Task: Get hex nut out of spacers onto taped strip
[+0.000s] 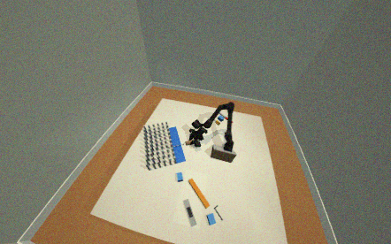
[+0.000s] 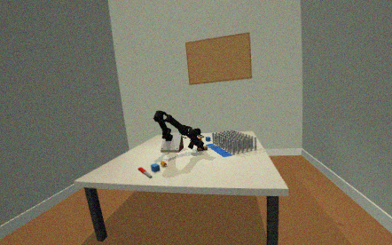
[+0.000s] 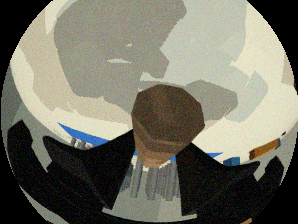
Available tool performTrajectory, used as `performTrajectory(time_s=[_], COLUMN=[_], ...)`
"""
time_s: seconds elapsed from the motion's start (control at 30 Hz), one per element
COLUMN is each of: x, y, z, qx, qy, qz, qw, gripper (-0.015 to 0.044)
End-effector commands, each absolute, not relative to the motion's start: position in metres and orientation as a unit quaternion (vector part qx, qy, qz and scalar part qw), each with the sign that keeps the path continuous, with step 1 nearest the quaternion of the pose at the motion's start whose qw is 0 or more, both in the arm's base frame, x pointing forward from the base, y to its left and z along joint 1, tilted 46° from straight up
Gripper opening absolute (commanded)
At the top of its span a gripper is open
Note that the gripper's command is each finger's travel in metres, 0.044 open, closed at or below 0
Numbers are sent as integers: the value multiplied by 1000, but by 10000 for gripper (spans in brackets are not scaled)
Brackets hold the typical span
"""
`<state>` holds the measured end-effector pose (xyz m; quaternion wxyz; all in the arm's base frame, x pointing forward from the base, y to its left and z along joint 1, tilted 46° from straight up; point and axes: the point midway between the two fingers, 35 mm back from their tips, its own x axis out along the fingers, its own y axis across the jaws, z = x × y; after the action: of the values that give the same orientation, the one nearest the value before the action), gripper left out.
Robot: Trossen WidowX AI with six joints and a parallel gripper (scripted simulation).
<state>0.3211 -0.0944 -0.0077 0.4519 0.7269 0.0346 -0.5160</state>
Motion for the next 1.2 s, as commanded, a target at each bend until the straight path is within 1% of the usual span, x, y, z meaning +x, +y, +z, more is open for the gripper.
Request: performTrajectory(time_s=[0.0,1.17], x=[318,301], y=[-94,-101], z=[-8,0], qx=[727,727], qy=[41,41], qz=[-515,-515], qw=[452,452], gripper=[0,0])
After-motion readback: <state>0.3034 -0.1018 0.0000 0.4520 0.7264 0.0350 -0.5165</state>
